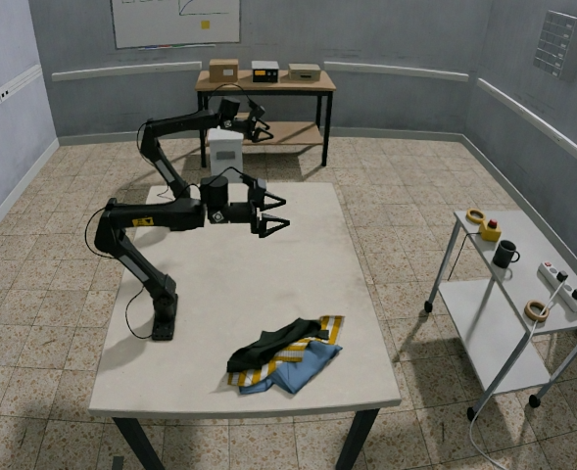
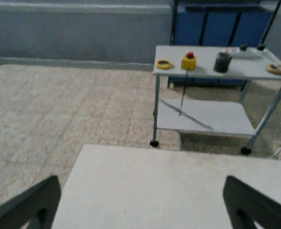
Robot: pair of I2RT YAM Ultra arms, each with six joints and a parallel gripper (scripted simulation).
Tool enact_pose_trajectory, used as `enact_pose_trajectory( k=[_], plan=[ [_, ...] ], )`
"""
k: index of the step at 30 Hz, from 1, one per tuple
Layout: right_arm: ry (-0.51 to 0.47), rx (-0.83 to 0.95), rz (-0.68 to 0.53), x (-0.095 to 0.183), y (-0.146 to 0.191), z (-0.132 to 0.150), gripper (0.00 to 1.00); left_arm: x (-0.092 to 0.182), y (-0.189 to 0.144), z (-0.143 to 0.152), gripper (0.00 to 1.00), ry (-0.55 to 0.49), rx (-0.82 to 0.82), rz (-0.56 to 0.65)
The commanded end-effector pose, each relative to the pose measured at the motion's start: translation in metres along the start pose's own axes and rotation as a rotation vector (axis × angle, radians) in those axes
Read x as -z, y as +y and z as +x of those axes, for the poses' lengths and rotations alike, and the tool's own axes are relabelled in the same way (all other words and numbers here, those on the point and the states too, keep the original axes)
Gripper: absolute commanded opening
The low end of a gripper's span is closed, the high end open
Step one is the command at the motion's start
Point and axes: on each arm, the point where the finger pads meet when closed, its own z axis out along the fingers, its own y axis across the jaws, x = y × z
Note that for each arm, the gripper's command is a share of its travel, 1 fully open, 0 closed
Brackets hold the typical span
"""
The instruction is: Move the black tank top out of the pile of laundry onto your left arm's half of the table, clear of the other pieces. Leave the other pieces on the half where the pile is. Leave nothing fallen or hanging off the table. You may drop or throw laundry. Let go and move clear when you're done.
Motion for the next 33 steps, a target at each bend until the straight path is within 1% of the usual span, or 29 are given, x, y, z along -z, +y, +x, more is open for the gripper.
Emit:
enact_pose_trajectory(
  k=[1,2,4,5,7,8,10,11,13,14,16,18,21,23,24,25,27,28,30,31,33],
  plan=[
    [-0.048,0.002,-0.002,0.006,0.001,-0.019,1.0,0.002,0.017,0.036,0.92,0.224,0.016,-0.038],
    [-0.048,0.002,-0.002,0.006,0.001,-0.019,1.0,0.006,0.024,0.047,0.92,0.29,0.036,-0.059],
    [-0.048,0.002,-0.002,0.006,0.001,-0.019,1.0,0.006,0.024,0.047,0.92,0.29,0.036,-0.059],
    [-0.048,0.002,-0.002,0.006,0.001,-0.019,1.0,0.008,0.024,0.048,0.92,0.307,0.025,-0.049],
    [-0.048,0.002,-0.002,0.006,0.001,-0.019,1.0,0.014,0.035,0.058,0.92,0.374,0.043,-0.077],
    [-0.048,0.002,-0.002,0.006,0.001,-0.019,1.0,0.014,0.036,0.054,0.92,0.365,0.045,-0.077],
    [-0.048,0.002,-0.002,0.006,0.001,-0.019,1.0,0.018,0.045,0.061,0.92,0.41,0.059,-0.102],
    [-0.048,0.002,-0.002,0.006,0.001,-0.019,1.0,0.024,0.052,0.07,0.92,0.468,0.075,-0.125],
    [-0.048,0.002,-0.002,0.006,0.001,-0.019,1.0,0.034,0.058,0.08,0.92,0.539,0.105,-0.142],
    [-0.048,0.002,-0.002,0.006,0.001,-0.019,1.0,0.045,0.069,0.091,0.92,0.614,0.13,-0.188],
    [-0.048,0.002,-0.002,0.006,0.001,-0.019,1.0,0.064,0.072,0.105,0.92,0.725,0.16,-0.187],
    [-0.048,0.002,-0.002,0.006,0.001,-0.019,1.0,0.075,0.077,0.109,0.92,0.778,0.185,-0.201],
    [-0.048,0.002,-0.002,0.006,0.001,-0.019,1.0,0.076,0.079,0.108,0.92,0.782,0.193,-0.208],
    [-0.048,0.002,-0.002,0.006,0.001,-0.019,1.0,0.073,0.084,0.104,0.92,0.765,0.198,-0.219],
    [-0.048,0.002,-0.002,0.006,0.001,-0.019,1.0,0.067,0.086,0.099,0.92,0.734,0.193,-0.218],
    [-0.048,0.002,-0.002,0.006,0.001,-0.019,1.0,0.063,0.092,0.094,0.92,0.696,0.18,-0.242],
    [-0.048,0.002,-0.002,0.006,0.001,-0.019,1.0,0.065,0.095,0.083,0.92,0.655,0.172,-0.26],
    [-0.048,0.002,-0.002,0.006,0.001,-0.019,1.0,0.07,0.092,0.086,0.92,0.654,0.167,-0.255],
    [-0.048,0.002,-0.002,0.006,0.001,-0.019,1.0,0.07,0.09,0.086,0.92,0.653,0.163,-0.25],
    [-0.048,0.002,-0.002,0.006,0.001,-0.019,1.0,0.069,0.088,0.092,0.92,0.669,0.163,-0.243],
    [-0.048,0.002,-0.002,0.006,0.001,-0.019,1.0,0.068,0.088,0.086,0.92,0.655,0.164,-0.24]
  ],
)
